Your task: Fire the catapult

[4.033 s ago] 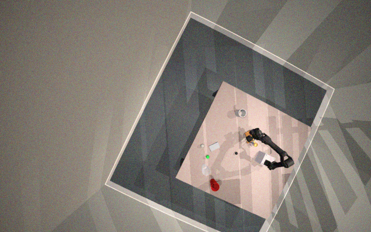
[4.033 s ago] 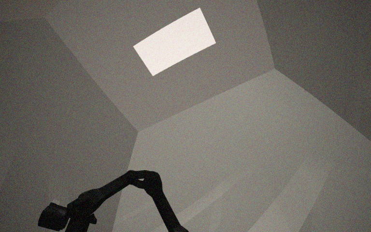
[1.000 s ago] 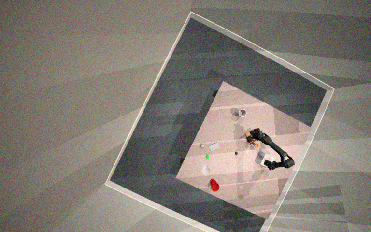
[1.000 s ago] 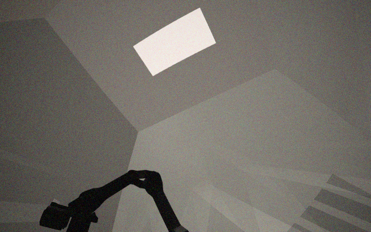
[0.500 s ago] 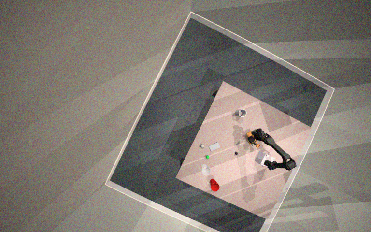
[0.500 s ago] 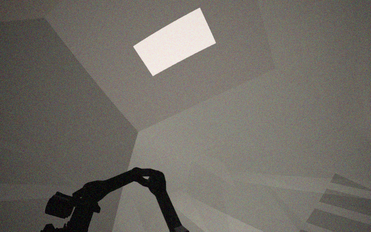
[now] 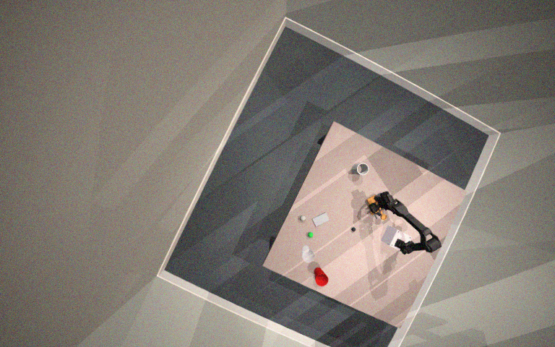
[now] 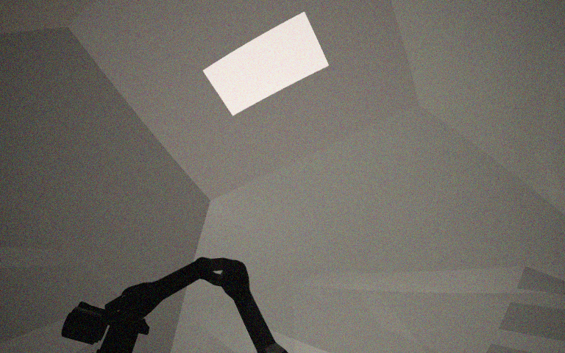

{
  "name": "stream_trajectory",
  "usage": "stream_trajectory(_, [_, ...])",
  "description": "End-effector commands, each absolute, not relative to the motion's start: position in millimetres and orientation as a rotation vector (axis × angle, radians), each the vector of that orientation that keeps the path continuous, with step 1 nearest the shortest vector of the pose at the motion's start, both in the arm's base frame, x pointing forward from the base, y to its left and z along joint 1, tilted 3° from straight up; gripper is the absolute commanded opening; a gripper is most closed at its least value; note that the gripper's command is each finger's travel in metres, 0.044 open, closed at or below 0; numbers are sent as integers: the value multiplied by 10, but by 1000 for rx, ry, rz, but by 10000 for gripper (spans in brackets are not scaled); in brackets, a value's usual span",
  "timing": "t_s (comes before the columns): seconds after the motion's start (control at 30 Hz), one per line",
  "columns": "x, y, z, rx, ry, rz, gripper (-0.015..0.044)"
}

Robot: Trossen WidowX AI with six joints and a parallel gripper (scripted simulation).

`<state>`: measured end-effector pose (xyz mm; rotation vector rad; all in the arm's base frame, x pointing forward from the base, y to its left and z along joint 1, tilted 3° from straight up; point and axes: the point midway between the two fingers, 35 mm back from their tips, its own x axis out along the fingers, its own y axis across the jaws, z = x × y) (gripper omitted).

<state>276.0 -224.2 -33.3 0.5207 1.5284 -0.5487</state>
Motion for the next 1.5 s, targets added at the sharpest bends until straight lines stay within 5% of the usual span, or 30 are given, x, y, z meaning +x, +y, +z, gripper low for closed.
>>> stream_trajectory(0.0, [2758, -2237, -389, 523, 1527, -546, 0])
stream_trajectory(0.43, [2755, -2239, -462, 521, 1528, -549, 0])
stream_trajectory(1.0, [2785, -2257, -229, 521, 1528, -549, 440])
stream_trajectory(1.17, [2787, -2239, 514, 521, 1527, -549, 440])
stream_trajectory(1.47, [2819, -2268, 607, 512, 1509, -551, 440])
